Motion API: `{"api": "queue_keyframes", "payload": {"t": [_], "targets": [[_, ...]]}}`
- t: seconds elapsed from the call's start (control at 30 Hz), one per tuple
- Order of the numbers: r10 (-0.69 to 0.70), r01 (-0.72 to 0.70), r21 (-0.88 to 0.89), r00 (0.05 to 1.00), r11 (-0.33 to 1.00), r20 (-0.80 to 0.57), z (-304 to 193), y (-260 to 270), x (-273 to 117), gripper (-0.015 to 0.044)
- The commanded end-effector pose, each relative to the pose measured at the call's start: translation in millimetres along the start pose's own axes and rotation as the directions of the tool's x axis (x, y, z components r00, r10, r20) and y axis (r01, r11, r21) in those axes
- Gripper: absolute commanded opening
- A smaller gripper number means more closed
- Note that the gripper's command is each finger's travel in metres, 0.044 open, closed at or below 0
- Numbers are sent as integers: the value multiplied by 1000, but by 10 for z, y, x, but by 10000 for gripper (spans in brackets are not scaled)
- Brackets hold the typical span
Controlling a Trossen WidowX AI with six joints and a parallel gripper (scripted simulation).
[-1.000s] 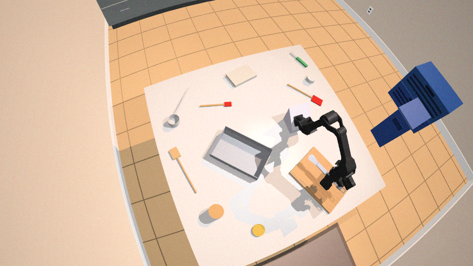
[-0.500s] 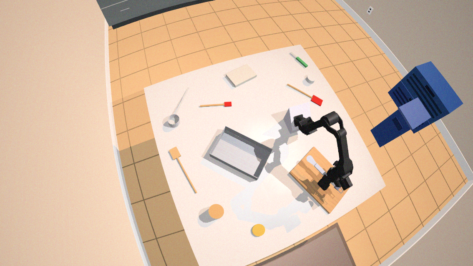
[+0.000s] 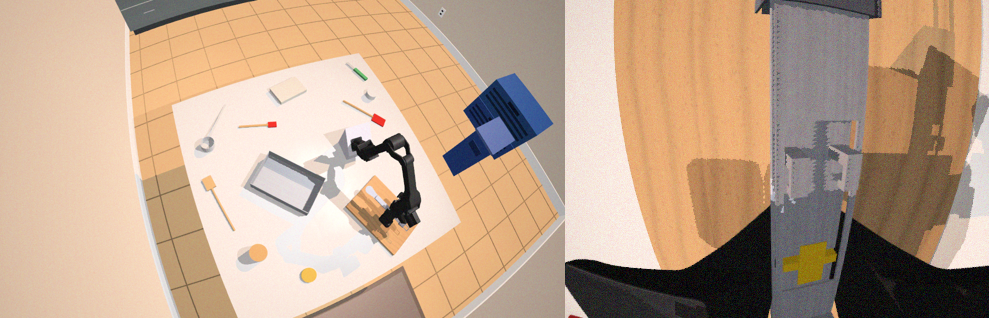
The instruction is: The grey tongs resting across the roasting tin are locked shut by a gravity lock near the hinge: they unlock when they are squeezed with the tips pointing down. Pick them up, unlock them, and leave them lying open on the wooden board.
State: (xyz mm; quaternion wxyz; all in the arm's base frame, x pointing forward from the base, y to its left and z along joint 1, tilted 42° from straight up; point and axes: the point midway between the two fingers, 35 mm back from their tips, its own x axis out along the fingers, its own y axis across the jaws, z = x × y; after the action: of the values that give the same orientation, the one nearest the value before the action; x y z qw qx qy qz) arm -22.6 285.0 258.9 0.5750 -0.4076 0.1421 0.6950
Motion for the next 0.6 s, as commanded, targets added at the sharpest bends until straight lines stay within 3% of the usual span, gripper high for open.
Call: {"api": "queue_keyframes", "payload": {"t": [0.0, 0.37, 0.57], "targets": [[0, 0, 0, 1000, 1000, 0, 1, 0, -3, 139], [0, 0, 0, 1000, 1000, 0, 1, 0, -3, 427], [15, -15, 11, 1000, 1000, -18, 27, 149, -46, 440]]}}
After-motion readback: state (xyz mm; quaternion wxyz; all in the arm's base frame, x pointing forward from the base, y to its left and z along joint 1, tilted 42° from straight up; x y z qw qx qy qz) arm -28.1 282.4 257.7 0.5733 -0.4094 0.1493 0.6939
